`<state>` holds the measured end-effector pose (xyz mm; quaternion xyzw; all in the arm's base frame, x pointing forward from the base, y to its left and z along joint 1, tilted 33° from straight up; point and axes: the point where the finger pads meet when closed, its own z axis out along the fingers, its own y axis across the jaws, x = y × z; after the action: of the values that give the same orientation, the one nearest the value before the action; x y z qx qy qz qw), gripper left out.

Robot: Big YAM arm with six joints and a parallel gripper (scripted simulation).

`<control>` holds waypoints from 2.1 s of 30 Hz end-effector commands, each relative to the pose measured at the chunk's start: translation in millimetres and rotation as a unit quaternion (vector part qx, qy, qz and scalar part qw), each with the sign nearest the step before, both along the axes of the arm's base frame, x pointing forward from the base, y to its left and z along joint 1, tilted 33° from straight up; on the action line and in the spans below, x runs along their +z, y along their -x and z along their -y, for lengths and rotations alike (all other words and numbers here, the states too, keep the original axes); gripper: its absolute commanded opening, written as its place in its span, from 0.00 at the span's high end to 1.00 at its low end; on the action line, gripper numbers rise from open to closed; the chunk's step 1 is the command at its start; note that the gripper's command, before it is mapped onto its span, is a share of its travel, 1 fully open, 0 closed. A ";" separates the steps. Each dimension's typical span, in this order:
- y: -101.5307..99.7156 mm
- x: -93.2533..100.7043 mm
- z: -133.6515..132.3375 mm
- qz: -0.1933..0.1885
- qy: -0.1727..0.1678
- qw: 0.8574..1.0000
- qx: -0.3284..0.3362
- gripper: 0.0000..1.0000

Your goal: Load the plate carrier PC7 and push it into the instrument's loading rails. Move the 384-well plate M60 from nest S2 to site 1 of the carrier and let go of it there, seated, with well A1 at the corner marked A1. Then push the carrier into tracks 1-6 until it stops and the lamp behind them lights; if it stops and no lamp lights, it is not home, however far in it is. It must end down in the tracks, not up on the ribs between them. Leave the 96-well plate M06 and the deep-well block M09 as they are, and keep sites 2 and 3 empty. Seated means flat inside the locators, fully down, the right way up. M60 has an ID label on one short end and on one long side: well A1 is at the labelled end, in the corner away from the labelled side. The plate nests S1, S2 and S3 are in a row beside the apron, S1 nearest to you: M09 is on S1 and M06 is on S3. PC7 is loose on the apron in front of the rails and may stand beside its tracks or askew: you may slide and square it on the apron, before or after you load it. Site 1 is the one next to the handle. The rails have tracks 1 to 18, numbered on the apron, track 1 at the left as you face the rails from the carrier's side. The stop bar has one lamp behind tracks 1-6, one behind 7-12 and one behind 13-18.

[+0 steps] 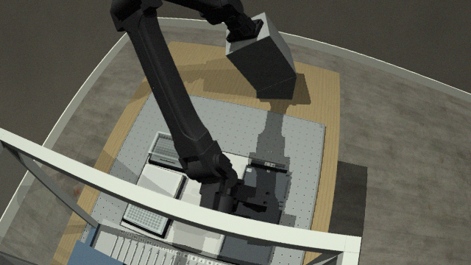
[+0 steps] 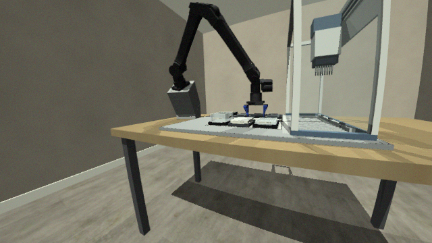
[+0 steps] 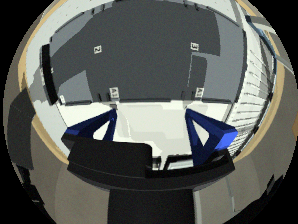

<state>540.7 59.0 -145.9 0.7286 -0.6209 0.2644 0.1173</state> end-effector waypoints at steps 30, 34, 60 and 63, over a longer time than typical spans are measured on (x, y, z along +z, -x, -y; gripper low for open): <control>19.9 69.4 -43.2 0.004 -0.003 1.000 0.004 0.00; 23.4 86.5 -55.7 0.007 -0.005 1.000 0.008 0.00; 33.4 44.3 -168.3 0.007 -0.009 1.000 0.008 0.00; 30.4 40.9 -165.5 0.008 -0.008 1.000 0.000 0.00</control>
<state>492.2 209.5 -109.9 0.7431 -0.6040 0.2592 0.1259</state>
